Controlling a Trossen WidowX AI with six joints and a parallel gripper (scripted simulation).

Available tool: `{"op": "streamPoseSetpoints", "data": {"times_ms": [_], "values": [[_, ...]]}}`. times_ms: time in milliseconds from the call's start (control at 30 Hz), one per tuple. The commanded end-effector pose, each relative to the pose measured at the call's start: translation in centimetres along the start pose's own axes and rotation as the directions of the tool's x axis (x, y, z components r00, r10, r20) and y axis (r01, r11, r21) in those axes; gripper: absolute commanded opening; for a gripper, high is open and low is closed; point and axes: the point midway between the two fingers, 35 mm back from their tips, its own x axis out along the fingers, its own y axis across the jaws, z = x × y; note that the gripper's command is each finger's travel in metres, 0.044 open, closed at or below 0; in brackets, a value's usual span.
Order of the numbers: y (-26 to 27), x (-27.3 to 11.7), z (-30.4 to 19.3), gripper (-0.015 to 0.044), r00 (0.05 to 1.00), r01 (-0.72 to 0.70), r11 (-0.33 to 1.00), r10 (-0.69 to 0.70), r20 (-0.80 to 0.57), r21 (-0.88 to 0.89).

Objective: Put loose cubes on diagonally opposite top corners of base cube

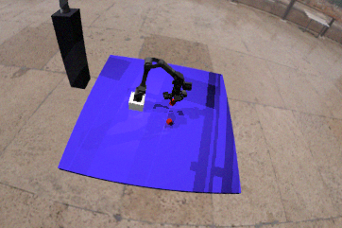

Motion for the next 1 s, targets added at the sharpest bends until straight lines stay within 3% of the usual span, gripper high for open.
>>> {"op": "streamPoseSetpoints", "data": {"times_ms": [0,367,967], "values": [[0.7,0.7,-1.0,0.0105,1.0,-0.002,0.999,0.001,0.002,0.044],[2.1,2.3,-3.7,0.0105,1.0,-0.003,0.99,0.003,-0.001,0.14],[2.2,3.2,-3.8,0.0105,1.0,-0.003,0.99,0.003,-0.001,0.144]]}}
